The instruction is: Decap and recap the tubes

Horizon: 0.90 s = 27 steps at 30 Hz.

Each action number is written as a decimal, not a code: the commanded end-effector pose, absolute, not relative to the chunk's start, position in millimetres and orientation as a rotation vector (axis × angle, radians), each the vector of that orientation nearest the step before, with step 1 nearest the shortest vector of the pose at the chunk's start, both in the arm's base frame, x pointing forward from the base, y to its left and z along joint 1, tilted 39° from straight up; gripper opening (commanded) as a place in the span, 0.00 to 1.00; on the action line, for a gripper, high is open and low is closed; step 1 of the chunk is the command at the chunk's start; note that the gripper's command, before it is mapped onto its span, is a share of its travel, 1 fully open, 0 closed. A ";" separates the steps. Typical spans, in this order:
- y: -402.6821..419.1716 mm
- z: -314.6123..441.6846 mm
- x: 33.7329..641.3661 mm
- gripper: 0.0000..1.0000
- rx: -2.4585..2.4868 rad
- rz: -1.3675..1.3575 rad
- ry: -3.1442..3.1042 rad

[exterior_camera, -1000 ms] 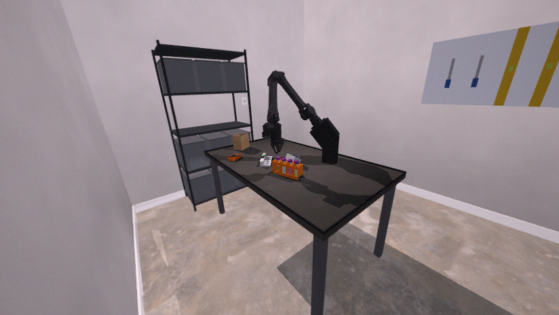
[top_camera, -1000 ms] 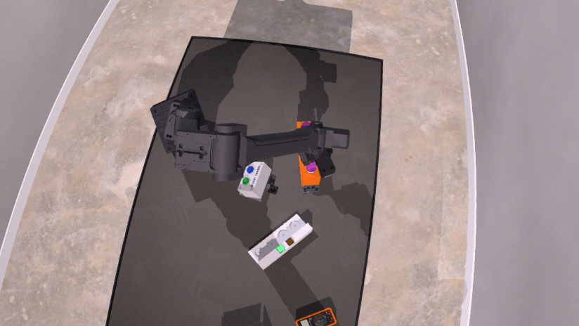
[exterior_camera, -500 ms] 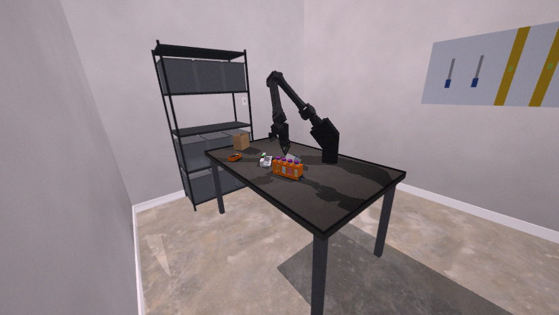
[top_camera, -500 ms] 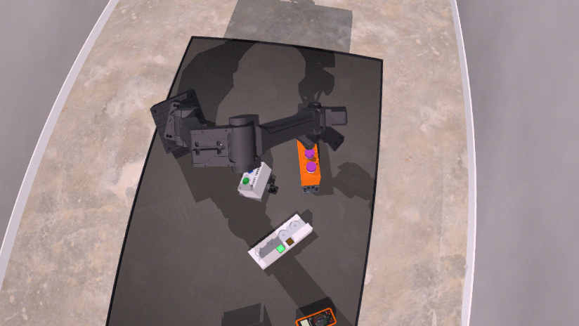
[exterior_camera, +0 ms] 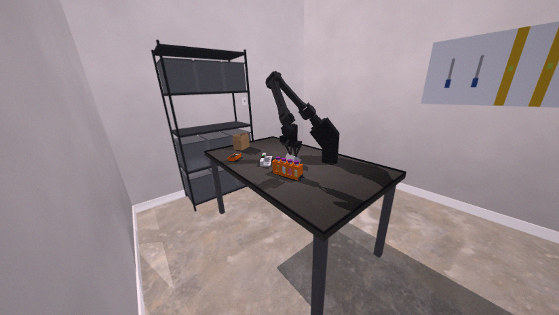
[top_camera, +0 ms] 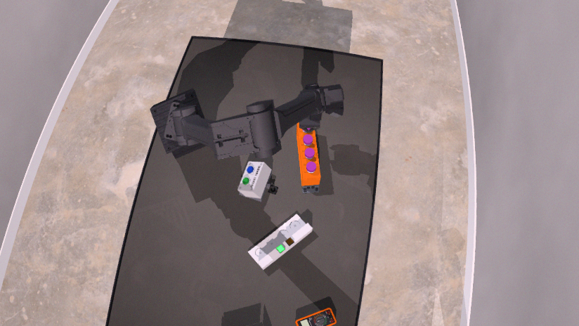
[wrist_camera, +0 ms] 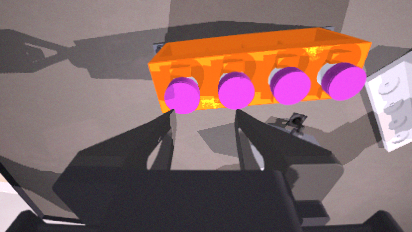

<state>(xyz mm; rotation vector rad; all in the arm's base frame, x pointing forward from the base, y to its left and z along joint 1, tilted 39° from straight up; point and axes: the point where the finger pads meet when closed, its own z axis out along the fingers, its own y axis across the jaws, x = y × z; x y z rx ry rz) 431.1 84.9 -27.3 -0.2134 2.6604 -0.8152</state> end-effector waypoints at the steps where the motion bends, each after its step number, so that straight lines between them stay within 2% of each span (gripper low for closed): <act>1: 103.4 -37.2 434.6 0.49 -0.568 -0.884 2.668; 5: 110.5 -45.8 434.2 0.49 -0.838 -0.938 2.649; 20: 97.1 -36.5 434.7 0.49 -0.788 -0.929 2.647; 27: 87.7 -58.7 429.2 0.49 -0.817 -0.946 2.673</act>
